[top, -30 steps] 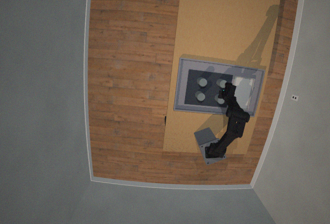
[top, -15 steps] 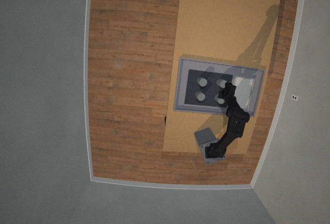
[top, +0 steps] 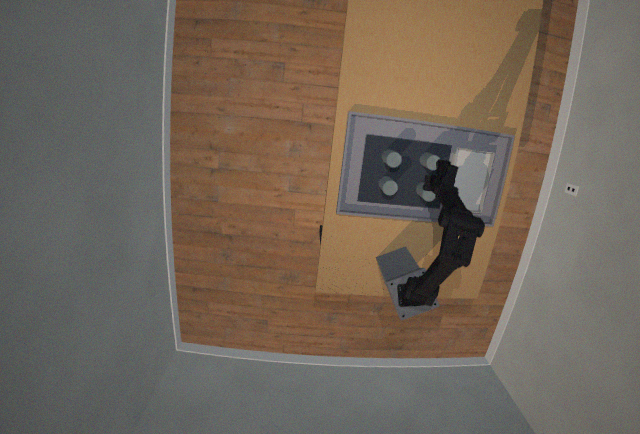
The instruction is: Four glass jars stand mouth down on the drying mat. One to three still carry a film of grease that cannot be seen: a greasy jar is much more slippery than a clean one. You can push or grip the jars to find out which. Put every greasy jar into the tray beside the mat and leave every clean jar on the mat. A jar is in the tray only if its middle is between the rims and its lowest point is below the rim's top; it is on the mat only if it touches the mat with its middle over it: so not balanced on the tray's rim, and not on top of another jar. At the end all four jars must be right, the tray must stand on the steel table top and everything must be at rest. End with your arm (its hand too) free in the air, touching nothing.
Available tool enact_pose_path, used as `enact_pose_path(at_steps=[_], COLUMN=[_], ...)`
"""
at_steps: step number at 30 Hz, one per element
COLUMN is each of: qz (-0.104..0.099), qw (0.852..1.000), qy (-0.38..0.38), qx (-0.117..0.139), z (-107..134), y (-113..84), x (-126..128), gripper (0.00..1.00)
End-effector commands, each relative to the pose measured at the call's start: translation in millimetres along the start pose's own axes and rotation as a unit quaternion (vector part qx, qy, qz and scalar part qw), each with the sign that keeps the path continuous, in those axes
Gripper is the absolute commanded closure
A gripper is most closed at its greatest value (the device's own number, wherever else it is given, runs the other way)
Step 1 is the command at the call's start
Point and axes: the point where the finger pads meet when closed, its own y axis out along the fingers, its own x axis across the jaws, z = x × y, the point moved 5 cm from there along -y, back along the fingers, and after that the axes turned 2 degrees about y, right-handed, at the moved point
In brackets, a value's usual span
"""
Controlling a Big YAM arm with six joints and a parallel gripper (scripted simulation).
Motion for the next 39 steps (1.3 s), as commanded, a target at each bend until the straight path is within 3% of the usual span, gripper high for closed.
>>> enact_pose_path(at_steps=[1,4,14,21,34,36,39], qz=[-0.001,-0.001,-0.001,-0.001,-0.001,-0.001,-0.001], qw=[1.0,1.0,1.0,1.0,1.0,1.0,1.0], qy=[-0.003,-0.003,-0.003,-0.003,-0.003,-0.003,-0.003], qx=[-0.005,-0.005,-0.005,-0.005,-0.005,-0.005,-0.005], z=[-0.9,-0.9,-0.1,-0.1,1.3,1.3,1.6], y=[1.1,1.1,-75.2,-75.2,-75.4,-75.4,-75.5], x=[2.5,2.5,2.3,2.3,108.9,108.9,133.5], gripper=[1.0,1.0,1.0,1.0,1.0,1.0,1.0])
